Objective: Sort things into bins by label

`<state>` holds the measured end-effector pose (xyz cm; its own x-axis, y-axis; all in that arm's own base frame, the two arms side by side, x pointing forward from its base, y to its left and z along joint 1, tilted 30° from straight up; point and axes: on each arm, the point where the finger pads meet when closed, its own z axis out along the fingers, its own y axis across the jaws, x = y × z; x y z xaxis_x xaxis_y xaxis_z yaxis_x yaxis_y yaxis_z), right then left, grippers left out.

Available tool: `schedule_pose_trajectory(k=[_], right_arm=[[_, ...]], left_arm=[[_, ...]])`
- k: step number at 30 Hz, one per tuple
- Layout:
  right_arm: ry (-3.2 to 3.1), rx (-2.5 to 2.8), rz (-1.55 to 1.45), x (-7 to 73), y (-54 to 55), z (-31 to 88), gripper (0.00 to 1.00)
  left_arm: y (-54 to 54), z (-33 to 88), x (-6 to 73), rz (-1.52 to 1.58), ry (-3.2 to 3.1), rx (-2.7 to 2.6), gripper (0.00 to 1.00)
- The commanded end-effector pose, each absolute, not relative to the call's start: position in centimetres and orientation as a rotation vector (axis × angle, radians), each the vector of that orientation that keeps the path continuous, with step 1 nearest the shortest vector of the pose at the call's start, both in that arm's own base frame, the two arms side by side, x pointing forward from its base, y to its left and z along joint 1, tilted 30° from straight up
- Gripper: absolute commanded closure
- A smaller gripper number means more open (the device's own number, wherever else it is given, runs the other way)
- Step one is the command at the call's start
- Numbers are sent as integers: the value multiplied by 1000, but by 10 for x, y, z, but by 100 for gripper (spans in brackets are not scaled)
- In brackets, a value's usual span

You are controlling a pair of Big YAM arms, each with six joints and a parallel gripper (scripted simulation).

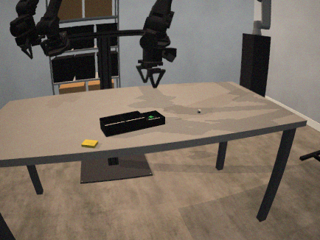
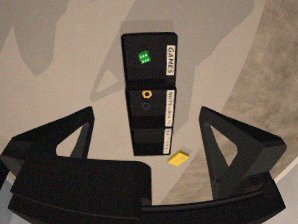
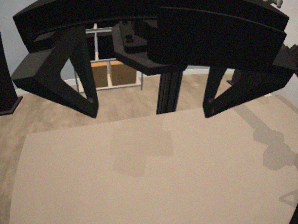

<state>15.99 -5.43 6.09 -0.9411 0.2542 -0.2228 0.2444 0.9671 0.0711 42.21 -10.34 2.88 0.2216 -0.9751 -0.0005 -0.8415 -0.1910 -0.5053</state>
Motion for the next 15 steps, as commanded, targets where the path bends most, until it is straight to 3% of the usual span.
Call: schedule_pose_trajectory(k=[1, 15], right_arm=[[2859, 389, 54, 162, -57, 63, 0], [2859, 389, 54, 162, -57, 63, 0]], left_arm=[[-111, 51, 418, -479, 1627, -2130, 0], [-119, 94, 404, -503, 1618, -2126, 0]])
